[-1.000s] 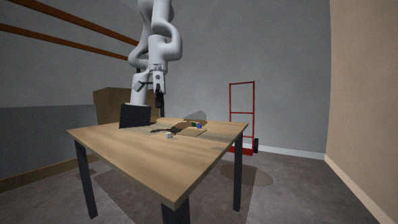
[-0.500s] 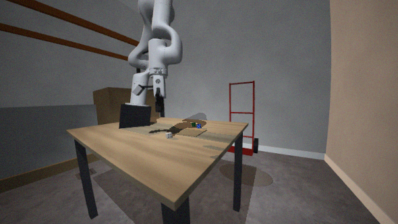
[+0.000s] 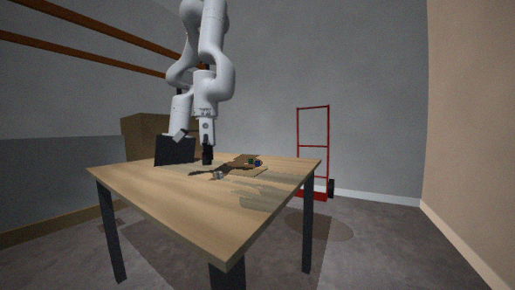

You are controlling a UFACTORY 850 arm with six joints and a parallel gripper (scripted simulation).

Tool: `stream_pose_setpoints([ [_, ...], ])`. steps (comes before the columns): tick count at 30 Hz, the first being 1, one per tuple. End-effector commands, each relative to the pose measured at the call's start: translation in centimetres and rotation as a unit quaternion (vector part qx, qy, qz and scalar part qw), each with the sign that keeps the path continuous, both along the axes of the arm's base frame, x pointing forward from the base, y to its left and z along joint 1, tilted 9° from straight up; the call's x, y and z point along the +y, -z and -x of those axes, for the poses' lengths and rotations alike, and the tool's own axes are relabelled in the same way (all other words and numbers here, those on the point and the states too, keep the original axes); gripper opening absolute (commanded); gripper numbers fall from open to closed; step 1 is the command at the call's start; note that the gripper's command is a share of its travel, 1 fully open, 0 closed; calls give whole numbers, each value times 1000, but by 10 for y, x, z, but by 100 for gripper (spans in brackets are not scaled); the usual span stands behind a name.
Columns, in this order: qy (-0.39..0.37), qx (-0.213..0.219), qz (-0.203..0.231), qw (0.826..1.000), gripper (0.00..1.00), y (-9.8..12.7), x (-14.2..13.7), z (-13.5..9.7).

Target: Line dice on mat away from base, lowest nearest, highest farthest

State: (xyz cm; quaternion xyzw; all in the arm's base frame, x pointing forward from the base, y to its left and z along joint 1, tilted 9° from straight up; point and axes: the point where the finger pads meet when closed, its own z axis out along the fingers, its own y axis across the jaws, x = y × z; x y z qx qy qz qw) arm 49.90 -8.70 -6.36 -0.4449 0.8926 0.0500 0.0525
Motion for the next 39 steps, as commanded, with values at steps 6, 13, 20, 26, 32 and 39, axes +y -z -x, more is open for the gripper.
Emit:
stream_pose_setpoints([
  [6,1,-10,-1,1000,100,18,2,-3],
  [13,1,-10,-1,1000,100,18,2,-3],
  [20,1,-10,-1,1000,100,18,2,-3],
  [26,1,-10,-1,1000,100,18,2,-3],
  [32,1,-10,-1,1000,100,18,2,-3],
  [39,1,-10,-1,1000,100,18,2,-3],
])
